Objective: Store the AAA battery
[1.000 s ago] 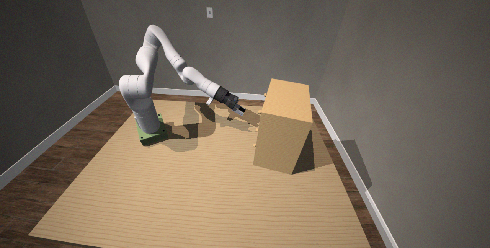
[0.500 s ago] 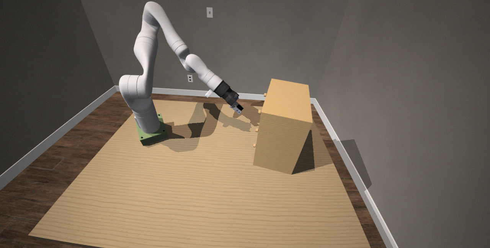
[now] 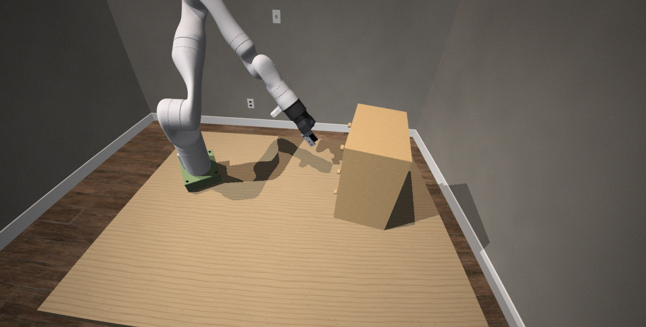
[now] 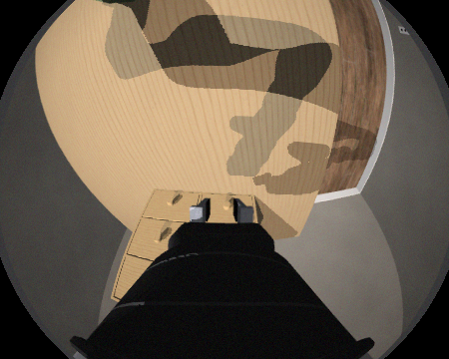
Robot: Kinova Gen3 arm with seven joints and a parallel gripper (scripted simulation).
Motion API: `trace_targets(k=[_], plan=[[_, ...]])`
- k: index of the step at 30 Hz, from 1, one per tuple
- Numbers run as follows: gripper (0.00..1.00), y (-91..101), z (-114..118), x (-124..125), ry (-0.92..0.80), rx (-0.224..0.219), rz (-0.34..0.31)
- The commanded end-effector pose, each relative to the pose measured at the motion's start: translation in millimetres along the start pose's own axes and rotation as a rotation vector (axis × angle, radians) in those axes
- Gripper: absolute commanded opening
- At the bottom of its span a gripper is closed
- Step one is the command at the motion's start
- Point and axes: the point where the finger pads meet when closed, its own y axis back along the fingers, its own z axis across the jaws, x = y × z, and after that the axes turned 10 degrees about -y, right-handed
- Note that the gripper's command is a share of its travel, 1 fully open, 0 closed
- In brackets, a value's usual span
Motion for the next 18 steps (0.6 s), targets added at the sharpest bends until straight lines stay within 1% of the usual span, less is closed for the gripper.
trace_targets(k=[1, 4, 6, 18], plan=[[0.67, 7.0, 8.5, -3.0, -0.036, -0.019, 0.059], [0.67, 12.1, 8.6, -3.7, -0.035, -0.011, 0.111], [0.67, 12.1, 8.6, -3.7, -0.035, -0.011, 0.111], [0.67, 36.7, 8.3, -6.9, -0.031, 0.028, 0.356]])
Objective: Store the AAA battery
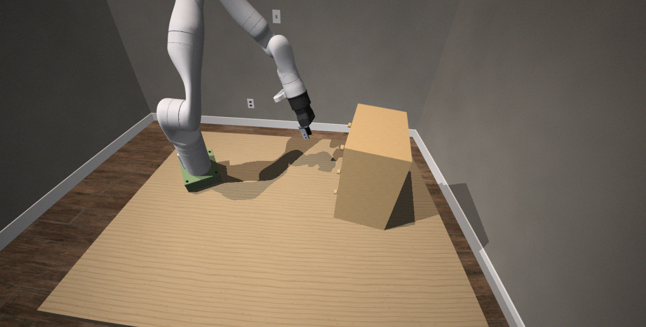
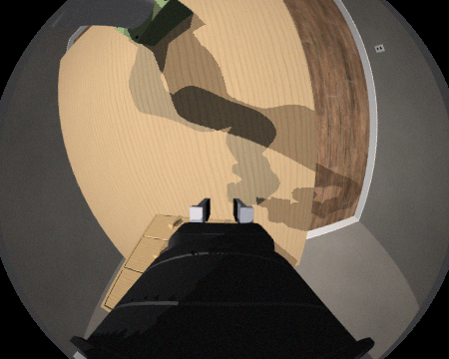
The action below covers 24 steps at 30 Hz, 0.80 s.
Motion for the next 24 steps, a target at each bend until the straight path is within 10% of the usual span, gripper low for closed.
trace_targets(k=[1, 24], plan=[[0.67, 7.0, 6.0, -7.5, -0.033, -0.018, 0.067], [0.67, 37.3, 4.2, -2.0, -0.028, 0.031, 0.371]])
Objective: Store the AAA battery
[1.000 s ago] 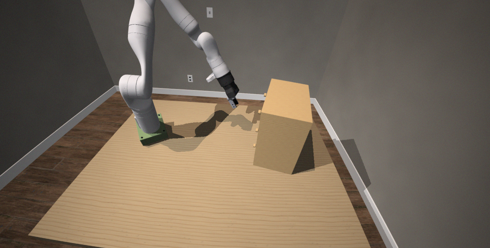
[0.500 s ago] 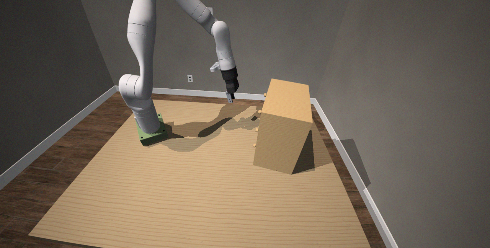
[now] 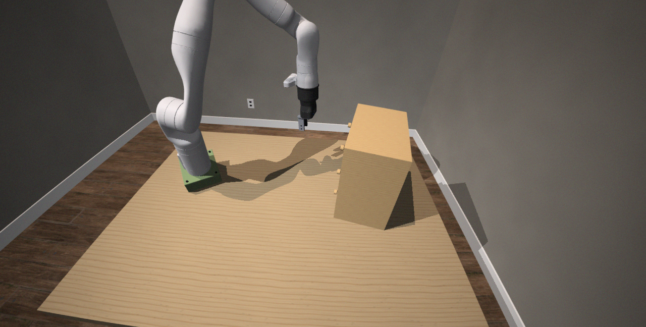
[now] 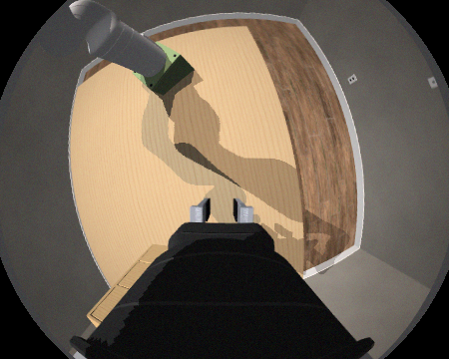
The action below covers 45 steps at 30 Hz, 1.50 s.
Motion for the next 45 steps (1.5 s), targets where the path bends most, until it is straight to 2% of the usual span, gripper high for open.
trace_targets(k=[1, 11, 45], plan=[[0.67, 1.0, -1.7, -4.9, -0.013, 0.003, 0.018], [0.67, 4.6, -2.1, -2.8, -0.013, 0.01, 0.059], [0.67, 4.8, -2.1, -2.7, -0.013, 0.01, 0.061]])
